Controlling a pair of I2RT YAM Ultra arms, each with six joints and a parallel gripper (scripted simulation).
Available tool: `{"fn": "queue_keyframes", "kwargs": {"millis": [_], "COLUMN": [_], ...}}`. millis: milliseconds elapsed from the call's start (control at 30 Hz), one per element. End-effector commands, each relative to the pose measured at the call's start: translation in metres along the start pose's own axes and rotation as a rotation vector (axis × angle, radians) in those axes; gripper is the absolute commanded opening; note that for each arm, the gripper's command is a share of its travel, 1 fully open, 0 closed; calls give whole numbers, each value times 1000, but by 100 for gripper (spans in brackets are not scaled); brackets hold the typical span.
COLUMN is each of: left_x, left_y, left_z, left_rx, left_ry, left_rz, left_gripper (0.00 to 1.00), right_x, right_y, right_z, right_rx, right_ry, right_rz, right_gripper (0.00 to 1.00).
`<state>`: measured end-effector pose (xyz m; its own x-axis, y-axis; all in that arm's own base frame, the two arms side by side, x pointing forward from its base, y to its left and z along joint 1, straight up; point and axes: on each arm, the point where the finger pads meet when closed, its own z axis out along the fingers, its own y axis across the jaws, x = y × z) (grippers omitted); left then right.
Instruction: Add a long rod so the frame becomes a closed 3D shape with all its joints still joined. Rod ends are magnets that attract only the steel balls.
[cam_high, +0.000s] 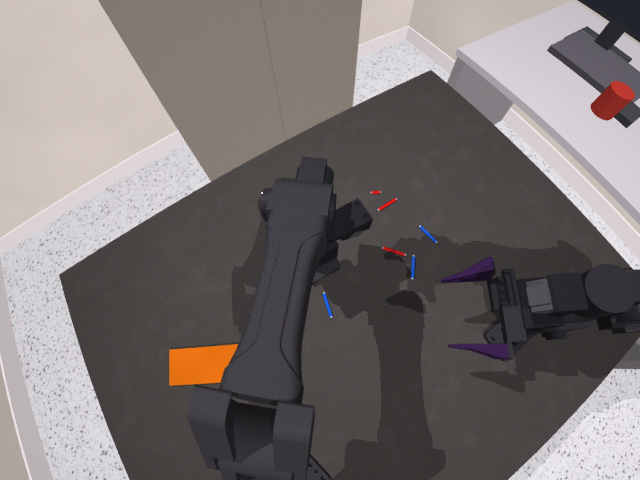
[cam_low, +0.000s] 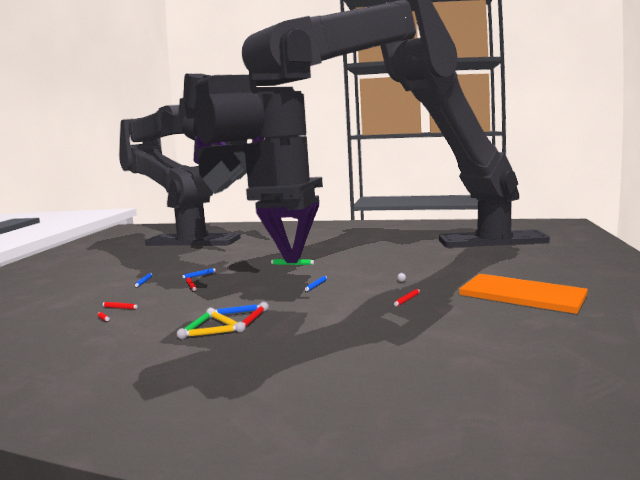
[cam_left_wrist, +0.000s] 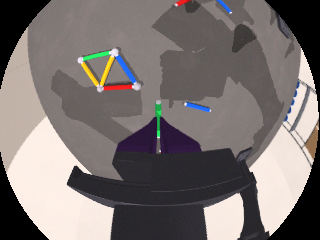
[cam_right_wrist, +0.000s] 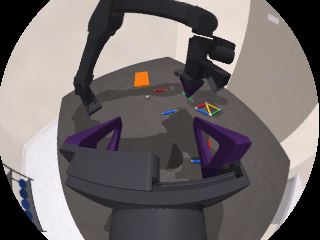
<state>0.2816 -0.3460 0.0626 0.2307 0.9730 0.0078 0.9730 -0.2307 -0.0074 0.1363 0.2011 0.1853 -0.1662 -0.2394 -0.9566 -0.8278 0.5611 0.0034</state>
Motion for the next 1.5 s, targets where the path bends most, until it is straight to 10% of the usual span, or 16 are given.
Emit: {"fn": "queue_keyframes", "kwargs": {"millis": [0, 1467], "left_x": [-3, -3], "left_y": [0, -1], "left_z": [-18, -19], "left_rx": [-23, -11], "left_ry": [-21, -20], "left_rz": [-107, -836], "left_gripper": [0, 0], "right_x": [-8, -8], "right_y": [0, 0], "right_z": [-3, -3], "right_rx": [0, 0], "right_ry": [-31, -31], "right_rz": [-4, -4], "right_gripper": [100, 100]}}
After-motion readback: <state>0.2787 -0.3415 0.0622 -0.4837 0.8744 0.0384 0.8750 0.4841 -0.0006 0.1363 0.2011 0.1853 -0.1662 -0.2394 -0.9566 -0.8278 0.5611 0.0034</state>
